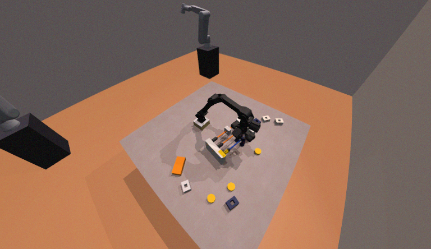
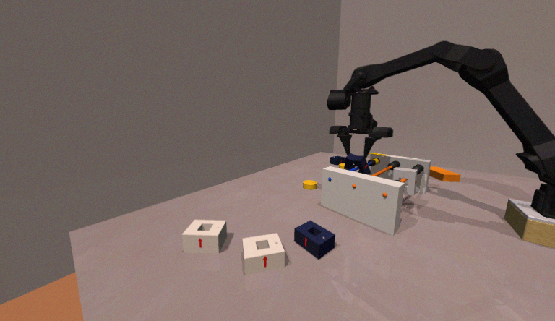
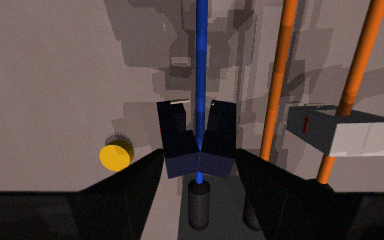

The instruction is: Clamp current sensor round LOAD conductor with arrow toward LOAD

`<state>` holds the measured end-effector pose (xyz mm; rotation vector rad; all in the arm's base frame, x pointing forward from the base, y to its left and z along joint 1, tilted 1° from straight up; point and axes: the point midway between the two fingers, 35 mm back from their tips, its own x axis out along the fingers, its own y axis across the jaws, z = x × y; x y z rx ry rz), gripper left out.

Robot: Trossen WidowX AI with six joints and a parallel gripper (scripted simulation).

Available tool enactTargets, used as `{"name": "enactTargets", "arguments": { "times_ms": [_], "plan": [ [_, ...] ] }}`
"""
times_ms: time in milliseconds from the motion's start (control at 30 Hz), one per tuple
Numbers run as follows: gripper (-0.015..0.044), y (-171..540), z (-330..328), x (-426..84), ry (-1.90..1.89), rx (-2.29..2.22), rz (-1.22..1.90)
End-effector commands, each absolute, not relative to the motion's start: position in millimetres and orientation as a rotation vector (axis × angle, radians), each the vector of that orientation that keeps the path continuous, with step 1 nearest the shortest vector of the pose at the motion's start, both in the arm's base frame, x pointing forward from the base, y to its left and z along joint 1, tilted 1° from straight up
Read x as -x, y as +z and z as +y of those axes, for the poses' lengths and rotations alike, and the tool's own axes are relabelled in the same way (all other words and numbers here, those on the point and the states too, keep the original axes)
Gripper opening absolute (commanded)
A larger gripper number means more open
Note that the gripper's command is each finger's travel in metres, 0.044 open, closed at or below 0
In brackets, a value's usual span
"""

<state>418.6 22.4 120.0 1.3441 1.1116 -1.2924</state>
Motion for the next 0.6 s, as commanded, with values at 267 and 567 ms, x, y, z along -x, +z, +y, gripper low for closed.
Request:
{"name": "enactTargets", "arguments": {
  "times_ms": [267,567],
  "plan": [
    [0.0000,109.0,21.8,-417.9,-1.295,-1.342,1.110],
    [0.0000,109.0,21.8,-417.9,-1.295,-1.342,1.110]
  ]
}}
